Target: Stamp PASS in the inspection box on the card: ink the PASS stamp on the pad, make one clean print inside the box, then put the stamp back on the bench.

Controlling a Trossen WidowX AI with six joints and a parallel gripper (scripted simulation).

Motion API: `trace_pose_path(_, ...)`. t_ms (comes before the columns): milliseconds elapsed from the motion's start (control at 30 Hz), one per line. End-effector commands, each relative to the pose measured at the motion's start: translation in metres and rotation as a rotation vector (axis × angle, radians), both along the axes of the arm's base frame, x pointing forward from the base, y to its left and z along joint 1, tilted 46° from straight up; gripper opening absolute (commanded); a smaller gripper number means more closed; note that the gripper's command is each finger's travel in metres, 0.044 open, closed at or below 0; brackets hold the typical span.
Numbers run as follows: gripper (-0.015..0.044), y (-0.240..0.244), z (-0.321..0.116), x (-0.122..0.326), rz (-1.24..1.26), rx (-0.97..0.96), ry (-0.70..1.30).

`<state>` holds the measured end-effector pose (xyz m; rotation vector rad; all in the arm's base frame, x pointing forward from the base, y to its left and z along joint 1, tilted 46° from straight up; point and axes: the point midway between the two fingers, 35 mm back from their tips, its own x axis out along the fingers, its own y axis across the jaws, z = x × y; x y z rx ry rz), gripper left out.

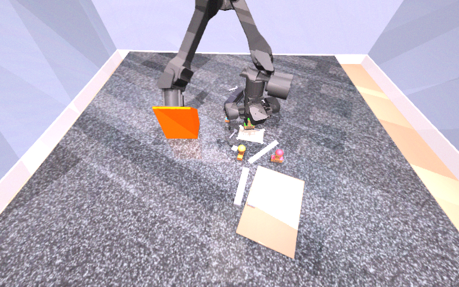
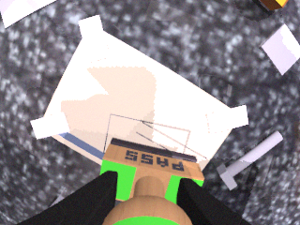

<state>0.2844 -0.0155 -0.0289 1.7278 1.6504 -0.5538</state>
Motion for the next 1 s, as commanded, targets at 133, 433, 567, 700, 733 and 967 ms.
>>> trace_pose_path(133, 0.0, -0.011, 0.011, 0.002, 0.003, -0.009, -0.013)
trace_pose_path(433, 0.0, -0.021, 0.022, 0.0, 0.003, -0.008, -0.013)
trace_pose_path(567, 0.0, -0.026, 0.027, -0.001, 0.003, -0.008, -0.013)
trace_pose_path(700, 0.0, -0.029, 0.03, -0.002, 0.004, -0.007, -0.013)
trace_pose_path(733, 0.0, -0.029, 0.03, -0.002, 0.004, -0.007, -0.013)
trace_pose_path(967, 0.0, -0.022, 0.044, 0.024, 0.003, -0.014, -0.014)
